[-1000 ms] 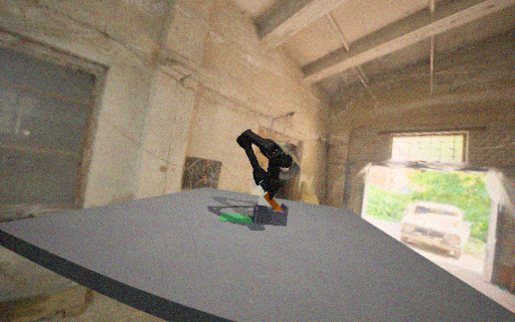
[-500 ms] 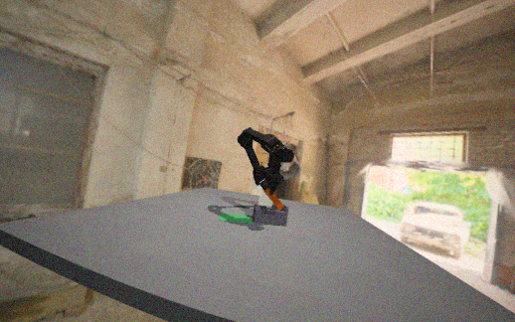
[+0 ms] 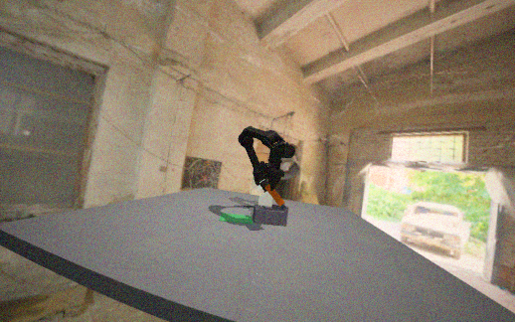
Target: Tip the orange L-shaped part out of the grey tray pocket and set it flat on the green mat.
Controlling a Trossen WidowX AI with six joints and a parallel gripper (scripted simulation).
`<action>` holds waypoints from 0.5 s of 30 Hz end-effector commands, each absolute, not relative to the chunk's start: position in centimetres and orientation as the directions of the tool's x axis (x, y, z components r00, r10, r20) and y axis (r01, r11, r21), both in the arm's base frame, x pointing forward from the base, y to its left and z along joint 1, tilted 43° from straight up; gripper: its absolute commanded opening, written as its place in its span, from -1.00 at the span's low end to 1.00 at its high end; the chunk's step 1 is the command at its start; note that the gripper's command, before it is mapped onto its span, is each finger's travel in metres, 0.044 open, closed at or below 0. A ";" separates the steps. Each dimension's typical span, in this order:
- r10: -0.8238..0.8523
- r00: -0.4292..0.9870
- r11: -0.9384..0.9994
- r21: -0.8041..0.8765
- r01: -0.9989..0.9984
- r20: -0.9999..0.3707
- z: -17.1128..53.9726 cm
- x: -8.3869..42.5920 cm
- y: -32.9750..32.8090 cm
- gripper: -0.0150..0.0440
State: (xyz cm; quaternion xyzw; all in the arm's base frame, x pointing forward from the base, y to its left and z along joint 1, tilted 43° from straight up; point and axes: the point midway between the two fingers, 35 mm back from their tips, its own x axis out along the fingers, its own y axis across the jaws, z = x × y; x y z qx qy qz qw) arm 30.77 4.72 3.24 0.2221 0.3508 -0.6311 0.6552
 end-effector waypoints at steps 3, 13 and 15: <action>-0.666 -0.039 0.104 -0.145 0.984 -0.745 3.7 30.9 5.1 -0.49; -0.668 -0.040 0.103 -0.145 0.984 -0.743 6.2 31.3 1.6 -0.49; -0.668 -0.040 0.103 -0.145 0.984 -0.743 6.8 31.4 0.9 -0.49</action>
